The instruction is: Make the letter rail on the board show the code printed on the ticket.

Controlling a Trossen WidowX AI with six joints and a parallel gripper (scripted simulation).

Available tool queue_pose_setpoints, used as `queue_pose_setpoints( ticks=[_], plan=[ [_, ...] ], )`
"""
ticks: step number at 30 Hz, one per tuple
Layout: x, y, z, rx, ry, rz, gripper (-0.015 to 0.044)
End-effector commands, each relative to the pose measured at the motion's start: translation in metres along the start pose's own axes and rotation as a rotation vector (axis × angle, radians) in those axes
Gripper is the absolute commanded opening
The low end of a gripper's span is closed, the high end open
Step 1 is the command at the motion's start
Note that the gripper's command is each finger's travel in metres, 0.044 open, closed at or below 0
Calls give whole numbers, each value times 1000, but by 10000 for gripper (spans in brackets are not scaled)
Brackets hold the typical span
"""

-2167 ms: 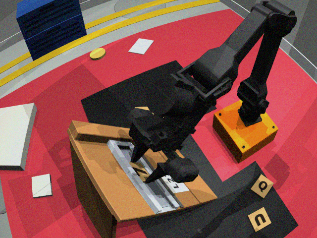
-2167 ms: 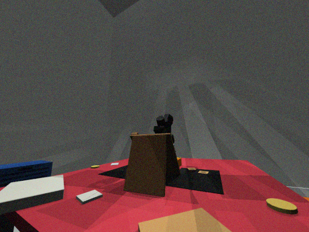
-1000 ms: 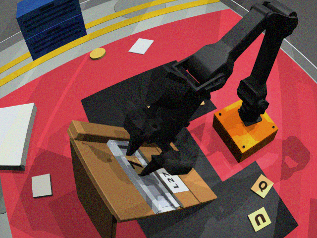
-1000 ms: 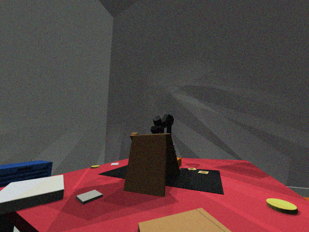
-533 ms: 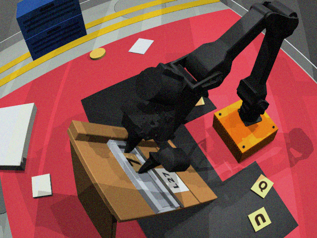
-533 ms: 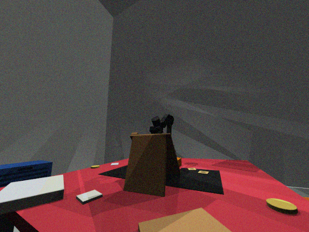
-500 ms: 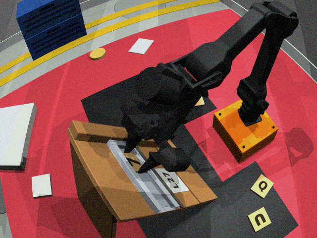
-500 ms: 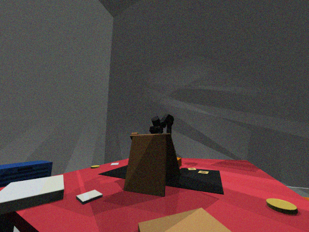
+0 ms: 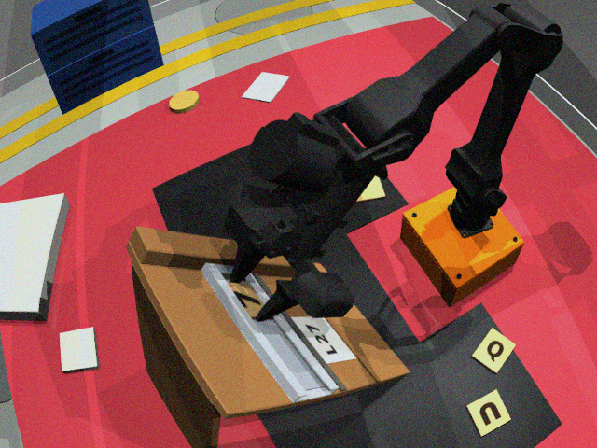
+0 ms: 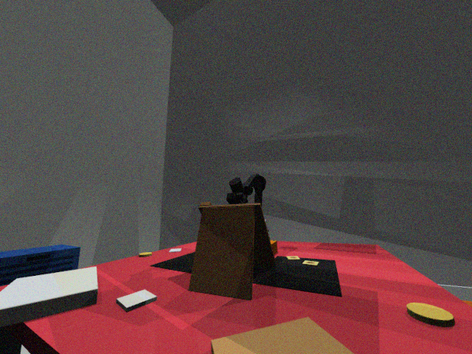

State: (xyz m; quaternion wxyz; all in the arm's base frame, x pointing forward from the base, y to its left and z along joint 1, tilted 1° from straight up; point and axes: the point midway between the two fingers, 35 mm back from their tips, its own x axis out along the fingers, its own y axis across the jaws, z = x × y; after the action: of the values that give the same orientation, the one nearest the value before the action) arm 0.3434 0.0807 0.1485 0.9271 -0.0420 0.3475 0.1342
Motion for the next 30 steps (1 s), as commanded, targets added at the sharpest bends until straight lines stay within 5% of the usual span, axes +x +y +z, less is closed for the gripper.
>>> queue_pose_setpoints(
  ticks=[1, 12, 30],
  plan=[
    [0, -2, 0, -6, -1, 3, 0],
    [-4, -1, 0, -5, 0, 3, 289],
    [-25, -2, 0, -6, 1, 3, 295]
  ],
)
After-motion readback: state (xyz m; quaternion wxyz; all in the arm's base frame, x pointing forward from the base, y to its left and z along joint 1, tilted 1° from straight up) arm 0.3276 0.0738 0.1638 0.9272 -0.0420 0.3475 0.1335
